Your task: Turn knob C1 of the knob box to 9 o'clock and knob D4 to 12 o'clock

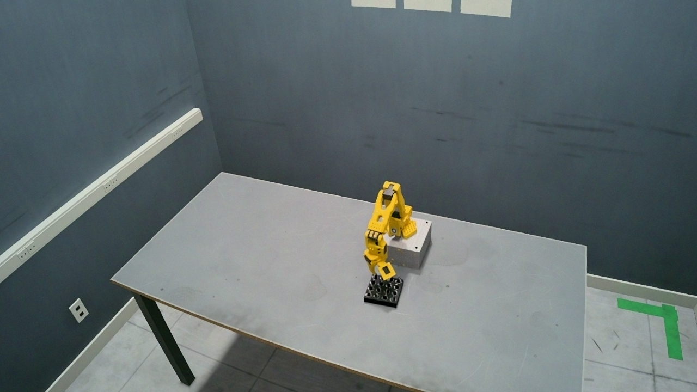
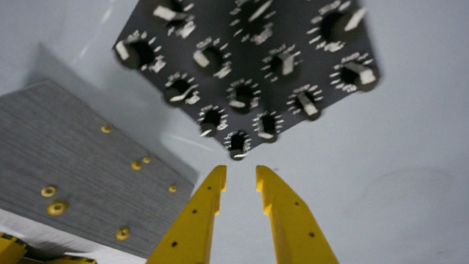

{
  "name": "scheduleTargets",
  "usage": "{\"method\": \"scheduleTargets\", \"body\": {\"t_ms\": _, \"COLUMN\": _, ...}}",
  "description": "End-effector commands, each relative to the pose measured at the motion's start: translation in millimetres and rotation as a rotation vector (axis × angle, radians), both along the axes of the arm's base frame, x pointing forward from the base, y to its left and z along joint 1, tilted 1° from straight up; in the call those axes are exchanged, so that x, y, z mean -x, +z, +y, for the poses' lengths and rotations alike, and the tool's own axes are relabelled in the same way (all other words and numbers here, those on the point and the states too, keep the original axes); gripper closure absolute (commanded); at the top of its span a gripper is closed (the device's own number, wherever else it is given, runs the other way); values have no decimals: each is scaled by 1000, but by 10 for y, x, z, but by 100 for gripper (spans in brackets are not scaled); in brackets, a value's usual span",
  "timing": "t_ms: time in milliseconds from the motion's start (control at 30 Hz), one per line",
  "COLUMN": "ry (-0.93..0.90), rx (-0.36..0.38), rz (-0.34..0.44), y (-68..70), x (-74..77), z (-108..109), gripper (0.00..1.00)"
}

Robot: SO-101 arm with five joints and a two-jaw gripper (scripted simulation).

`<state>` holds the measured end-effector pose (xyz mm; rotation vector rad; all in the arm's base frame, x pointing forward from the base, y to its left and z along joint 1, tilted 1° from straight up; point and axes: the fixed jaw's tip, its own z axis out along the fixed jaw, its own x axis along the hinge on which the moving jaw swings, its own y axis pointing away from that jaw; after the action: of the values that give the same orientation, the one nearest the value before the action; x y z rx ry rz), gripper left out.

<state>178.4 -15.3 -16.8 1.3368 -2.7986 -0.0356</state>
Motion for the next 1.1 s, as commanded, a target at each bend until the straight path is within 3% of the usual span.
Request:
{"method": "scheduleTargets", "body": {"t_ms": 0, "ry": 5, "rx": 4, "rz": -52, "y": 19, "x": 117, "z": 17, "gripper": 92}}
{"method": "scheduleTargets", "body": {"t_ms": 500, "ry": -70, "rx": 6, "rz": -52, "y": 30, "x": 140, "z": -34, "gripper": 90}}
{"method": "scheduleTargets", "body": {"t_ms": 733, "ry": -365, "rx": 13, "rz": -52, "y": 97, "x": 114, "z": -260, "gripper": 85}}
{"method": "scheduleTargets", "body": {"t_ms": 800, "ry": -365, "rx": 13, "rz": -52, "y": 97, "x": 114, "z": -260, "gripper": 85}}
{"method": "scheduleTargets", "body": {"t_ms": 933, "ry": -624, "rx": 18, "rz": -52, "y": 158, "x": 121, "z": -467, "gripper": 80}}
{"method": "scheduleTargets", "body": {"t_ms": 1067, "ry": -767, "rx": 22, "rz": -52, "y": 193, "x": 137, "z": -584, "gripper": 78}}
